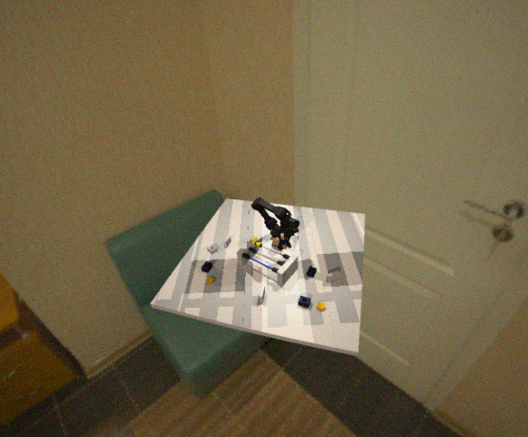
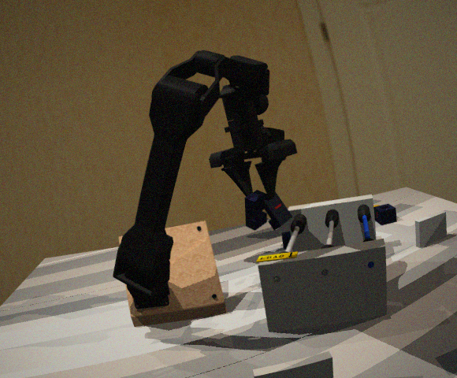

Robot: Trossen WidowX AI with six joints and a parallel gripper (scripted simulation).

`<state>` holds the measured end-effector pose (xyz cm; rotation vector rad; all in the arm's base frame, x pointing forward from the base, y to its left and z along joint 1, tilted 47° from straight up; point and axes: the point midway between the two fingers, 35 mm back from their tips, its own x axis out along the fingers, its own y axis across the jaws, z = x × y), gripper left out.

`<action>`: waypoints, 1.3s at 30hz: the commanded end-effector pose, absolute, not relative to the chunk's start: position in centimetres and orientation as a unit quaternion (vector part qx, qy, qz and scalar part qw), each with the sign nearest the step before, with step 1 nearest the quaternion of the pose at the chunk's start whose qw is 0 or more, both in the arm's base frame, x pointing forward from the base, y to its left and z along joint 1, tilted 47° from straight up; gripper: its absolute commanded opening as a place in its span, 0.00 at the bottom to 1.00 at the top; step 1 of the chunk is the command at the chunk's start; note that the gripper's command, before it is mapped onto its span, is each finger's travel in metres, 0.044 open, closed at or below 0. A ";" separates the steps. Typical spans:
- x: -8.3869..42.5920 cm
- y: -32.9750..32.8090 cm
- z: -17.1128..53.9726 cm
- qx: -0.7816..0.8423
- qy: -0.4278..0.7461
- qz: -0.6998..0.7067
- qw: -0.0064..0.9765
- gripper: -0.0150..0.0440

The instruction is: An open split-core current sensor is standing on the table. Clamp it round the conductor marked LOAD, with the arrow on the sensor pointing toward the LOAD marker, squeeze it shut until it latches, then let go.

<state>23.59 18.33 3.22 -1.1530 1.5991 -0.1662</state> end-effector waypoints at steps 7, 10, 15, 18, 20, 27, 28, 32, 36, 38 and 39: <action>23.8 17.7 4.1 -0.380 0.636 -0.197 0.642 0.25; 23.9 17.5 4.3 -0.348 0.622 -0.230 0.663 0.25; 23.9 17.2 4.6 -0.291 0.593 -0.284 0.695 0.25; 24.0 17.0 4.8 -0.255 0.574 -0.315 0.711 0.25; 24.0 16.9 4.9 -0.231 0.561 -0.335 0.721 0.25; 24.1 16.5 5.4 -0.143 0.507 -0.400 0.750 0.25; 24.1 16.4 5.4 -0.130 0.499 -0.408 0.753 0.25; 24.1 16.2 5.7 -0.078 0.465 -0.441 0.764 0.25; 24.2 15.9 5.9 -0.025 0.428 -0.471 0.771 0.25; 24.2 15.8 6.0 0.002 0.409 -0.485 0.773 0.25; 24.2 15.8 6.1 0.015 0.400 -0.492 0.773 0.25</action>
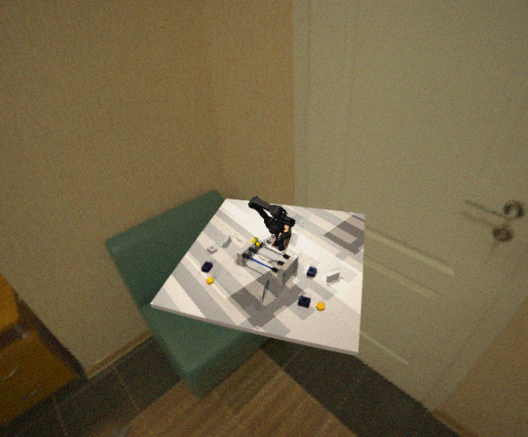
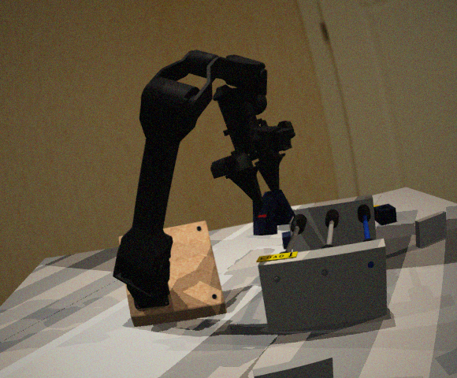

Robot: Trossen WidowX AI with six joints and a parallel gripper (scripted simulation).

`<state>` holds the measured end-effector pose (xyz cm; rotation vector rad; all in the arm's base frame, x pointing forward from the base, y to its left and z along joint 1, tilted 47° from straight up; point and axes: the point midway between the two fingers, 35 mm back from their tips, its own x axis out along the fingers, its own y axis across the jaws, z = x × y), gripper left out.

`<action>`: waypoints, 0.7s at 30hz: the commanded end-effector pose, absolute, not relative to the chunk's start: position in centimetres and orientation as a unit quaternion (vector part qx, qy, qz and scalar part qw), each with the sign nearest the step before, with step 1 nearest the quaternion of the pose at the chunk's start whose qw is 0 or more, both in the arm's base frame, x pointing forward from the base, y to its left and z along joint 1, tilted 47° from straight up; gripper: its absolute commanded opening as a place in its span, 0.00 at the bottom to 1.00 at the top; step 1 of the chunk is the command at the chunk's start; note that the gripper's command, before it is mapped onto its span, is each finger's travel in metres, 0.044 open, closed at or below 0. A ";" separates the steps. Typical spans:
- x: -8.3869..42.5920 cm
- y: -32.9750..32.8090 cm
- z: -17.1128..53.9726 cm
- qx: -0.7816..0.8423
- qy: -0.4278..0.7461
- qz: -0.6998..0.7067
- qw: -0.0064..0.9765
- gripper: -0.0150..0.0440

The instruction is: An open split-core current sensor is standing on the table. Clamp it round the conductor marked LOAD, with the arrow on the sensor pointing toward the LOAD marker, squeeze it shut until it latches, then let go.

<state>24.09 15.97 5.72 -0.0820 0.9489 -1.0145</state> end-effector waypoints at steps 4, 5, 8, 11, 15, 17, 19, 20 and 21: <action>24.2 15.5 6.3 0.069 0.360 -0.516 0.774 0.25; 24.2 15.5 6.4 0.083 0.350 -0.522 0.773 0.25; 24.3 15.3 6.6 0.123 0.319 -0.538 0.770 0.25; 24.3 15.1 6.8 0.164 0.287 -0.552 0.765 0.25; 24.3 14.8 7.0 0.217 0.244 -0.568 0.755 0.25; 24.3 14.7 7.1 0.244 0.222 -0.575 0.749 0.25; 24.3 14.6 7.3 0.270 0.200 -0.581 0.741 0.25; 24.3 14.5 7.3 0.283 0.188 -0.584 0.737 0.25; 24.3 14.5 7.4 0.296 0.177 -0.586 0.733 0.25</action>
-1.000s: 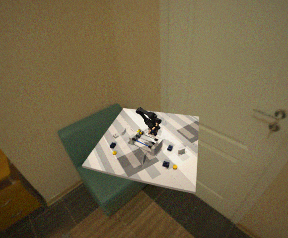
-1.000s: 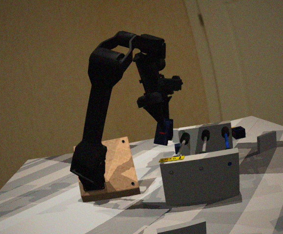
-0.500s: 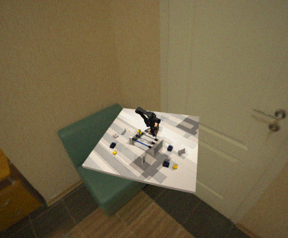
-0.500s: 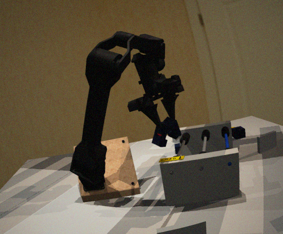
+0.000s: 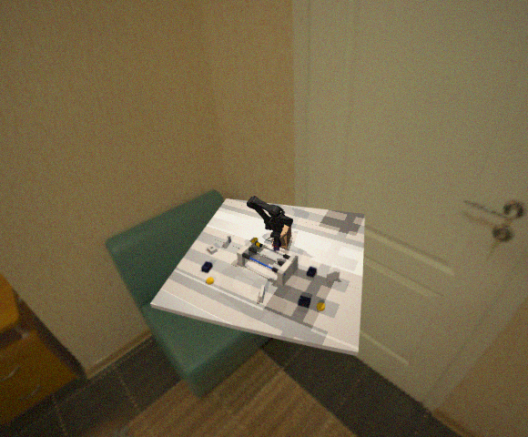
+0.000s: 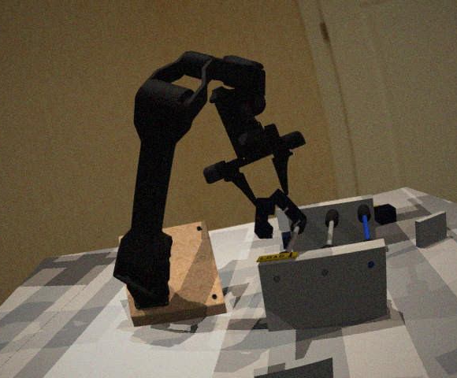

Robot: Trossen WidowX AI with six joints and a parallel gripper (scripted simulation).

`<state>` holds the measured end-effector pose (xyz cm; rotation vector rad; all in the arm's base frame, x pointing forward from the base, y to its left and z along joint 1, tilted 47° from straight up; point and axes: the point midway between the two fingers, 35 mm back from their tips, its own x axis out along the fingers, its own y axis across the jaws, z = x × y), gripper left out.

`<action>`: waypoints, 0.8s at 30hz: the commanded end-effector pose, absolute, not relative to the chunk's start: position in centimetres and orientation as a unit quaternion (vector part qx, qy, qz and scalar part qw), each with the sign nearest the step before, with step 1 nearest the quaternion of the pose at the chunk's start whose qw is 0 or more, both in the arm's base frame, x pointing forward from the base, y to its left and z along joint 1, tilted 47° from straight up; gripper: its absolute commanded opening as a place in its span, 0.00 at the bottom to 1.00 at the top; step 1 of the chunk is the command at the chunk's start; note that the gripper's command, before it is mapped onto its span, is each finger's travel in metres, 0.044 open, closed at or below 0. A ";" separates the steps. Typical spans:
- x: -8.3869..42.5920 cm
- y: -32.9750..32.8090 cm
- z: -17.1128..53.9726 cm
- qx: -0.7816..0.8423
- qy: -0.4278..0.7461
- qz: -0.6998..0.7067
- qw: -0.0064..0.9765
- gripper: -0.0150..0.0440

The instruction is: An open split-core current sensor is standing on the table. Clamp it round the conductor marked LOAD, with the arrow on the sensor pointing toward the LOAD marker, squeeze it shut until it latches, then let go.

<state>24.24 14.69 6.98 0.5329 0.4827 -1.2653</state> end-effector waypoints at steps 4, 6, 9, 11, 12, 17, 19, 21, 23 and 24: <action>24.4 14.2 7.6 0.348 0.132 -0.594 0.714 0.25; 24.4 14.1 7.7 0.373 0.110 -0.596 0.703 0.25; 24.4 14.0 7.8 0.390 0.094 -0.597 0.694 0.25; 24.4 14.0 7.8 0.392 0.093 -0.597 0.694 0.25; 24.4 14.0 7.8 0.392 0.093 -0.597 0.694 0.25; 24.5 13.7 7.6 0.392 0.093 -0.597 0.694 0.25; 24.6 13.5 7.4 0.392 0.093 -0.597 0.694 0.25; 24.7 13.3 7.2 0.392 0.094 -0.597 0.694 0.25; 24.8 13.0 7.0 0.392 0.094 -0.597 0.694 0.25; 24.9 12.9 6.9 0.392 0.094 -0.597 0.694 0.25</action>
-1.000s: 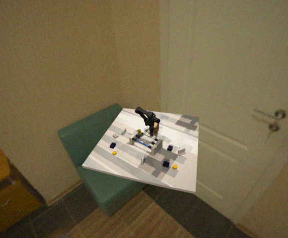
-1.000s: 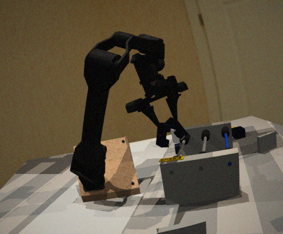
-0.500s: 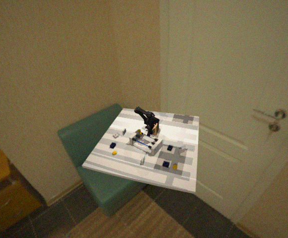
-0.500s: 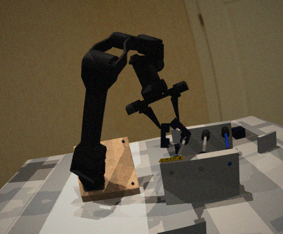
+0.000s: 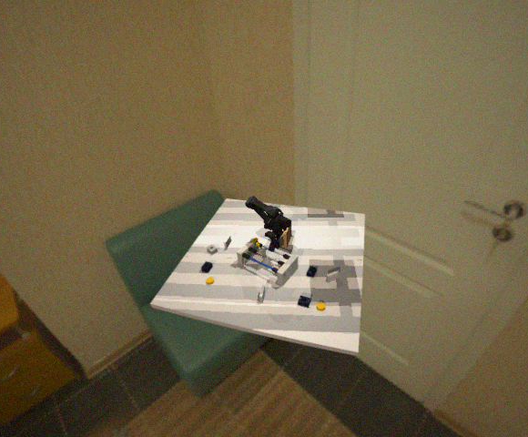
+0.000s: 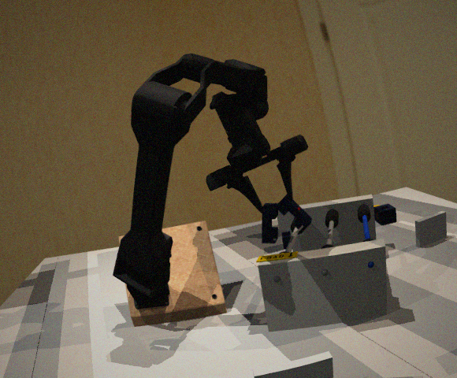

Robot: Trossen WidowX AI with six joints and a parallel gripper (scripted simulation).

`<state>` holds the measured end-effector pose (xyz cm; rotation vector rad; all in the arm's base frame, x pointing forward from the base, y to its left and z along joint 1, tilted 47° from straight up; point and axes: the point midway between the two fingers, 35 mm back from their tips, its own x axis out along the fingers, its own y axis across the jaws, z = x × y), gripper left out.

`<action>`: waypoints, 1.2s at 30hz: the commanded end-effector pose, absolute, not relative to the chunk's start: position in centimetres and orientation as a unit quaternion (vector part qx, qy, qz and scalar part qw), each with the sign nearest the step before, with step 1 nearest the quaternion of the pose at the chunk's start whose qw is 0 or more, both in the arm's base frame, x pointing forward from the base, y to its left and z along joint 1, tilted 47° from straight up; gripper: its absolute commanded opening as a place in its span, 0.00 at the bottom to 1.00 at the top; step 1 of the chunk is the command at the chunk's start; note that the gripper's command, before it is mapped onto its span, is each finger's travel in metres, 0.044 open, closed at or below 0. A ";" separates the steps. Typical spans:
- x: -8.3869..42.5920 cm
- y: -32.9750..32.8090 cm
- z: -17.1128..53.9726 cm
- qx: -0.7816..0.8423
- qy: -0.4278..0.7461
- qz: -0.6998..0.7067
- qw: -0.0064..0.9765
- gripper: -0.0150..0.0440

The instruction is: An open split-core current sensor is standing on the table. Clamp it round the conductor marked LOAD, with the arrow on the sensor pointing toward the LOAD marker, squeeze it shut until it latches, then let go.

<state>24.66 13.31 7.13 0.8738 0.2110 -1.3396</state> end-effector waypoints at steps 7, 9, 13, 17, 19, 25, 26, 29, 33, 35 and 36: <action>25.2 12.0 6.2 0.392 0.094 -0.597 0.694 0.25; 25.3 11.8 6.0 0.392 0.094 -0.597 0.694 0.25; 25.5 11.3 5.6 0.392 0.093 -0.597 0.694 0.25; 25.7 10.8 5.2 0.392 0.093 -0.597 0.694 0.25; 25.7 10.5 5.0 0.392 0.093 -0.597 0.694 0.25; 25.9 9.8 4.5 0.392 0.092 -0.597 0.694 0.25; 25.7 10.2 4.7 0.392 0.093 -0.600 0.692 0.25; 25.7 10.2 4.7 0.392 0.093 -0.600 0.692 0.25; 25.7 10.2 4.7 0.392 0.093 -0.600 0.692 0.25; 25.7 10.2 4.7 0.392 0.093 -0.600 0.692 0.25; 25.7 10.2 4.7 0.392 0.093 -0.600 0.692 0.25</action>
